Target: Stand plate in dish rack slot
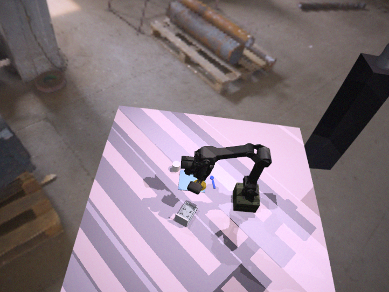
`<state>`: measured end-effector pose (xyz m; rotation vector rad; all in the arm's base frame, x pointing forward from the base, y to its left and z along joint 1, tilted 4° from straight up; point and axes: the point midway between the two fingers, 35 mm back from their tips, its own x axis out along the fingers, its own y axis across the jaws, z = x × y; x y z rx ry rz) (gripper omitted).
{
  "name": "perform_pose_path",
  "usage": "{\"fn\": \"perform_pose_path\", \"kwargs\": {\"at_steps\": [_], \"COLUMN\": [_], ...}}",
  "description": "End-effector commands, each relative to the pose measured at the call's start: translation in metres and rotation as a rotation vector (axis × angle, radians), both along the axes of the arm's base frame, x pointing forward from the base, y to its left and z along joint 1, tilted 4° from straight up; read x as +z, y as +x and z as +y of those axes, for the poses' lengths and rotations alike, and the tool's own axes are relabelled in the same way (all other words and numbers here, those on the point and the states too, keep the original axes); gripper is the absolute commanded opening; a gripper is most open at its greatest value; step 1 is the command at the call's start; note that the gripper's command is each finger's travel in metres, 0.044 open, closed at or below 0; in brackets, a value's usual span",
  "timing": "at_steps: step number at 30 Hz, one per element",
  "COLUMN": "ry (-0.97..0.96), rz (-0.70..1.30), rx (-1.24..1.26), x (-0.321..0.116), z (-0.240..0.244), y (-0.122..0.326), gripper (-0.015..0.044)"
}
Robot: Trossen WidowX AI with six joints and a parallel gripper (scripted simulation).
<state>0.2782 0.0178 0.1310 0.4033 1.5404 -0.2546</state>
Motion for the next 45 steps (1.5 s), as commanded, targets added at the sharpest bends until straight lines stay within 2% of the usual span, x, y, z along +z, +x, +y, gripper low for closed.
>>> {"fn": "perform_pose_path", "kwargs": {"at_steps": [1,23,45], "ry": [0.041,0.405,0.766], "rz": [0.027,0.045,-0.209], "rx": [0.069,0.555,0.902], "x": [-0.009,-0.051,-0.080], "z": [0.002,0.017,0.027], "y": [-0.002,-0.013,-0.020], "gripper": [0.0000,0.0000,0.0000]}}
